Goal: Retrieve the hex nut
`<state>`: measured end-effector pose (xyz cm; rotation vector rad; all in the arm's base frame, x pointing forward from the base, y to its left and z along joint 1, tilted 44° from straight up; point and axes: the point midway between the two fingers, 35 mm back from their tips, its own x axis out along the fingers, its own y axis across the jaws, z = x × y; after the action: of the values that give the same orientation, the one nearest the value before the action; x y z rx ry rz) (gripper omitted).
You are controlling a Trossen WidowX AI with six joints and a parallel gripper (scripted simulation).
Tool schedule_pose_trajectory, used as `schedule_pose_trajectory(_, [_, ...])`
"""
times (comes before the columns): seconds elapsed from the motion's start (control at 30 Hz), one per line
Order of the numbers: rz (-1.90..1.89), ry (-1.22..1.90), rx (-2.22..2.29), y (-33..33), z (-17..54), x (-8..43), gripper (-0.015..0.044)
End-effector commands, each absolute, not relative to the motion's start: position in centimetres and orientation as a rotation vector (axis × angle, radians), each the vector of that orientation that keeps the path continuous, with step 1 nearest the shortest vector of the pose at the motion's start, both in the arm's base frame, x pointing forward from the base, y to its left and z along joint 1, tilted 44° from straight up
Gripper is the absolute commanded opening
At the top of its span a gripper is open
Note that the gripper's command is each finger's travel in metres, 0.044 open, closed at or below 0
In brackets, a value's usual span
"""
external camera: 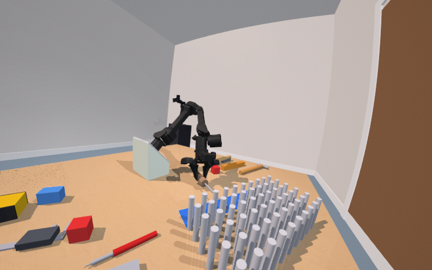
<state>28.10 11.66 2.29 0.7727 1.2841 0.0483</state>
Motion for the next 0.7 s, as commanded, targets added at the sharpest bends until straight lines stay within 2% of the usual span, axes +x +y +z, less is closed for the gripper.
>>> schedule_pose_trajectory(0.0, [0.055, 1.274, 0.769, 11.6, 2.4, 28.7, 0.0000])
schedule_pose_trajectory(0.67, [0.056, 1.273, 0.769, 11.3, 2.1, 29.8, 0.0000])
